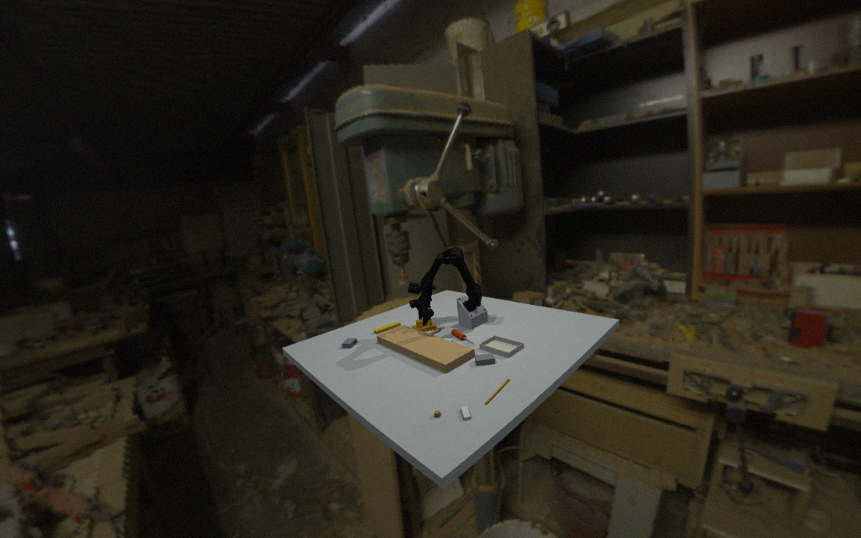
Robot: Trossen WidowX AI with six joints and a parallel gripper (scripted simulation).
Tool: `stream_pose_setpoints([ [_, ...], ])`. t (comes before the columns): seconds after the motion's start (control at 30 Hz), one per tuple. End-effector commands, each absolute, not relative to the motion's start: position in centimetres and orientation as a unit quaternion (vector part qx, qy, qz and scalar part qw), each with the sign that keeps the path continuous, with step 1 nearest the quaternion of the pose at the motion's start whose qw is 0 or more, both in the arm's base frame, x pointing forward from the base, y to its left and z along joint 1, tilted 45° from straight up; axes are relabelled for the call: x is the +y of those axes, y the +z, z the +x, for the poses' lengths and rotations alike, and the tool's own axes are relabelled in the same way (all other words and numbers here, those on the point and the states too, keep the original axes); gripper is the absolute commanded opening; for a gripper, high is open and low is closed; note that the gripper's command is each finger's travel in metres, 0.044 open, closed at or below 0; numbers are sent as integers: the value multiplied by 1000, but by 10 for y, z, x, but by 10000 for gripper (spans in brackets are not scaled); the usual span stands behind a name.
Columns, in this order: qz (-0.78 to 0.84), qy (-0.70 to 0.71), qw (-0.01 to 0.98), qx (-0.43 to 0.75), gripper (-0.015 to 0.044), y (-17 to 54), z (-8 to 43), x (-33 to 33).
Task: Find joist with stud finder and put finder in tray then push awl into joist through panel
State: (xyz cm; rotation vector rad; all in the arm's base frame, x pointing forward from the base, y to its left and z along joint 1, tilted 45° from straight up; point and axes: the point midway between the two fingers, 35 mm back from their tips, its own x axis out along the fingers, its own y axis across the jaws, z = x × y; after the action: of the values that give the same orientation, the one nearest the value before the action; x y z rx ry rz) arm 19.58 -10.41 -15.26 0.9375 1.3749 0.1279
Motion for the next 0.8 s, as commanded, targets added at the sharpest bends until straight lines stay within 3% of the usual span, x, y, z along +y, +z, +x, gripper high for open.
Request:
stream_pose_setpoints([
  [0.0, 420, 57, 671, 609, 440, -156, 195, -99],
  [0.27, 420, 57, 671, 609, 440, -163, 195, -91],
  [0.37, 420, 57, 671, 609, 361, -163, 195, -91],
  [0.77, 420, 57, 671, 609, 281, -163, 195, -91],
])
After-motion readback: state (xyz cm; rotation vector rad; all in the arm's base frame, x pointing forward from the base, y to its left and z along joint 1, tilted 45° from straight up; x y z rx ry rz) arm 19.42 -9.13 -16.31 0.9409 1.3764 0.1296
